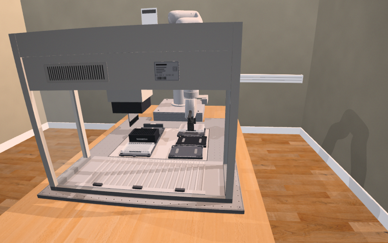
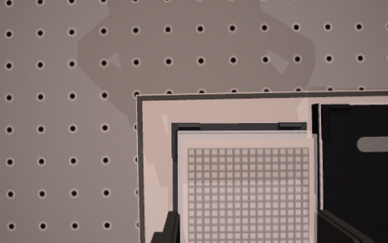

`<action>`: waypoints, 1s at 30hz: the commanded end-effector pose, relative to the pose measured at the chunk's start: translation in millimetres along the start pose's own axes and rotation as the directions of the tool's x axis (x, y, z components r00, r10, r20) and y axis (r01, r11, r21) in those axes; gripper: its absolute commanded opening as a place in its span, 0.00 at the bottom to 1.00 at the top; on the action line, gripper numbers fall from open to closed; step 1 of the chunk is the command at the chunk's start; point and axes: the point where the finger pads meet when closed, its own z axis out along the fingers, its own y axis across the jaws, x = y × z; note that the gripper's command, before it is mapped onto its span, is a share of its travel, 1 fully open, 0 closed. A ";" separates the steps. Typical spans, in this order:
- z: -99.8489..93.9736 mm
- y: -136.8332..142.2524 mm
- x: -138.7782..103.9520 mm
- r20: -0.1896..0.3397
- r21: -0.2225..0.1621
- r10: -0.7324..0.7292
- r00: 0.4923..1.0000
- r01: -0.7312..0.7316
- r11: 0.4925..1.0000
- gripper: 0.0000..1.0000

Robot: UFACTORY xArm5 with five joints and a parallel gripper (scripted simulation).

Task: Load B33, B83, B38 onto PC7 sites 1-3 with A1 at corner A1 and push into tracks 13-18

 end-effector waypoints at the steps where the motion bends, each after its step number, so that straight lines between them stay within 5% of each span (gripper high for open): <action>1: -4.6 1.2 0.4 0.001 -0.004 0.000 1.000 0.000 1.000 0.00; 30: -29.0 1.2 0.5 0.001 -0.004 0.000 1.000 0.000 1.000 0.00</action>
